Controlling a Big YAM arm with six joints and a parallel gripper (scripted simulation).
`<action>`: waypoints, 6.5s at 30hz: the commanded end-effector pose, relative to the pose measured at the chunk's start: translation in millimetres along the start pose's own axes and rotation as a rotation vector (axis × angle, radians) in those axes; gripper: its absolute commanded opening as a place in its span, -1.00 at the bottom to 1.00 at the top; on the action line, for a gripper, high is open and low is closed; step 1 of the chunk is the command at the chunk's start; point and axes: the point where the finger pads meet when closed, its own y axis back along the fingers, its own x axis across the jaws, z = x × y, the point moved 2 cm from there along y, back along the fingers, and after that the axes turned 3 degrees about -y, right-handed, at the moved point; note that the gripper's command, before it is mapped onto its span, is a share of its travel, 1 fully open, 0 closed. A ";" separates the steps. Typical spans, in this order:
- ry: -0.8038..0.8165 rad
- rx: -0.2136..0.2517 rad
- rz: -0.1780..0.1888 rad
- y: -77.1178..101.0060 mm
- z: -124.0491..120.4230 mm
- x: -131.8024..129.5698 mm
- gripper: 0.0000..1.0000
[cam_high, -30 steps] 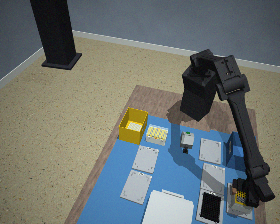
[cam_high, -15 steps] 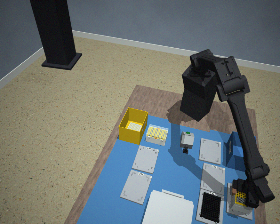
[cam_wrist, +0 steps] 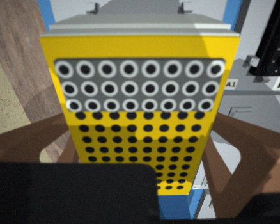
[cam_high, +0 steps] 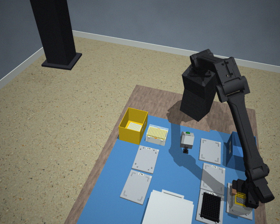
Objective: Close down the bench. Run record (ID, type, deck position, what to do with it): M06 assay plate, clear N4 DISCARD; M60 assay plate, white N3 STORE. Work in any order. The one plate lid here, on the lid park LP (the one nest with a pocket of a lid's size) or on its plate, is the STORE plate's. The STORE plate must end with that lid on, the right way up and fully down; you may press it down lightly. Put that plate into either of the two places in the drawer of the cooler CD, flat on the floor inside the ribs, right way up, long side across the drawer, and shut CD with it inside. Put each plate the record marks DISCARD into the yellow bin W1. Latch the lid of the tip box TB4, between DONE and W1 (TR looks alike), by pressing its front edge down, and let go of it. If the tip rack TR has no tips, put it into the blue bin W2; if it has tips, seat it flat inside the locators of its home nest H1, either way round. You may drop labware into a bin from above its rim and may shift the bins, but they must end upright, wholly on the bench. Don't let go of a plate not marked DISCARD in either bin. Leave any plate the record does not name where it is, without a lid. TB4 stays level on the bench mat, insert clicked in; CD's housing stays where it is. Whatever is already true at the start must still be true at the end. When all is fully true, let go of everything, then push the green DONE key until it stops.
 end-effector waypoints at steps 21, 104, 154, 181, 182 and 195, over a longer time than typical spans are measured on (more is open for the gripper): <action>-0.006 -0.023 0.013 -0.6 19.6 3.6 -1.00; -0.004 -0.018 0.010 -0.7 19.1 3.0 1.00; -0.007 -0.030 0.021 81.0 13.5 9.0 1.00; -0.004 -0.030 0.024 112.6 11.1 10.7 1.00; -0.004 -0.030 0.023 113.9 11.3 10.4 1.00; -0.004 -0.028 0.022 127.1 10.3 9.6 1.00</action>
